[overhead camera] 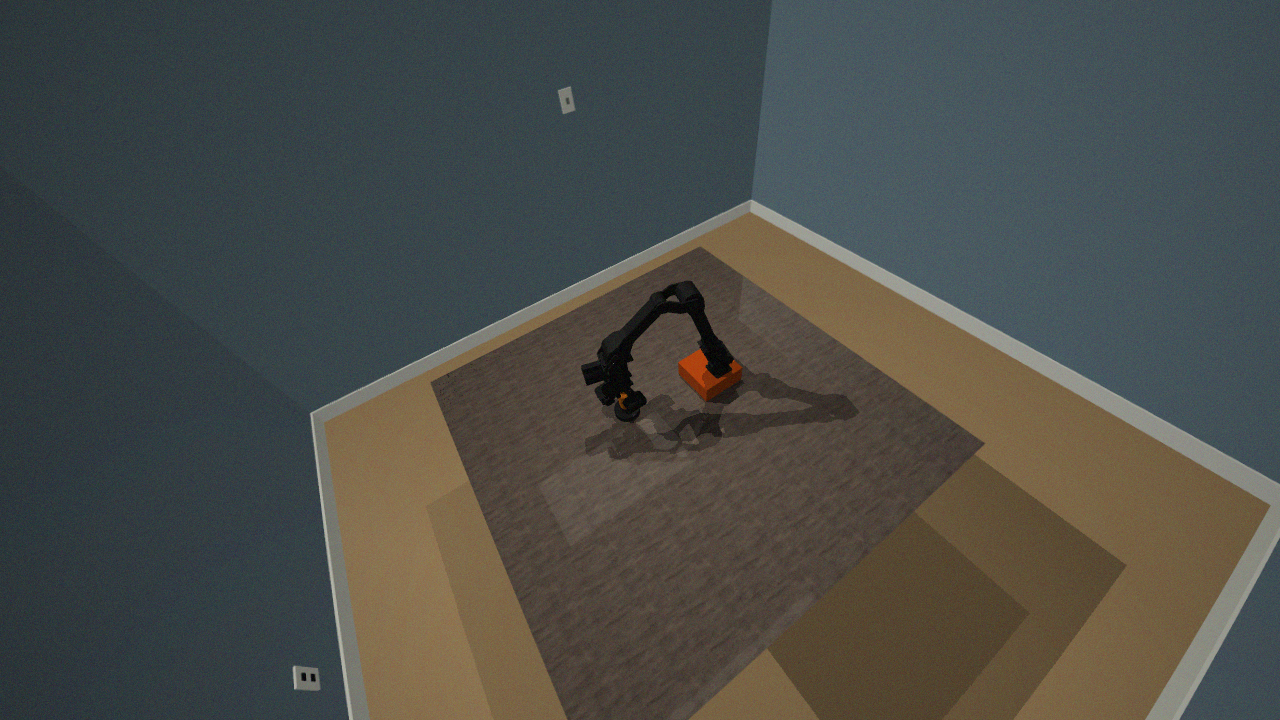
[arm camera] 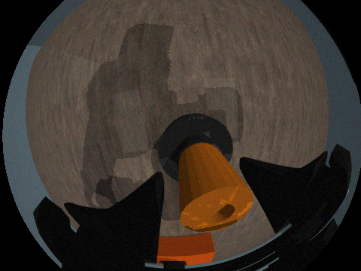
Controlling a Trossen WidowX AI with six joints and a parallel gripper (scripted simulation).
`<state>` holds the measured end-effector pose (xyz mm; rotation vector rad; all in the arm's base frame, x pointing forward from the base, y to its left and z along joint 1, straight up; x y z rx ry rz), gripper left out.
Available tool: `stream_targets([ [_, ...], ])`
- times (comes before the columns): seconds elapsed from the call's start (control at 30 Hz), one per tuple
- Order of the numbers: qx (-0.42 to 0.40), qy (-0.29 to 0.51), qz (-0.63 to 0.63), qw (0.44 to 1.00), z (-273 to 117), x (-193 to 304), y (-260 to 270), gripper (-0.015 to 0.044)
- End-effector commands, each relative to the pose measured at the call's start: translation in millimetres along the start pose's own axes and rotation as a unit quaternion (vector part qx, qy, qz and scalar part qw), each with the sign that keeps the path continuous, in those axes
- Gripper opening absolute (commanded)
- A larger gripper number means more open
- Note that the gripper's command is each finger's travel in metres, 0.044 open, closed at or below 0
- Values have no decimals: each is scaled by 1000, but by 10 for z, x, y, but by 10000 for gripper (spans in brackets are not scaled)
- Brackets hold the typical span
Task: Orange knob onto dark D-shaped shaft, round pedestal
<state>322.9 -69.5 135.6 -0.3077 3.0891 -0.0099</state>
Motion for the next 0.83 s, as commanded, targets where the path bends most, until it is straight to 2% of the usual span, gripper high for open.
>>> stream_targets([
  [0.0, 1, 0, 0, 1000, -3, 0, -1, 440],
  [0.3, 1, 0, 0, 1000, -27, -4, -2, 440],
  [0.53, 0, 0, 0, 1000, -924, -9, 0, 440],
  [0.8, 0, 0, 0, 1000, -950, -26, -7, 440],
])
Point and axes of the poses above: the point midway between the two fingers, 35 mm back from their tips, its own z axis out along the fingers, its own y axis across the jaws, x = y × z, the point moved 10 cm from there along -z, back along the fingers, and after that the axes turned 8 degrees about -z, right-handed, at the moved point
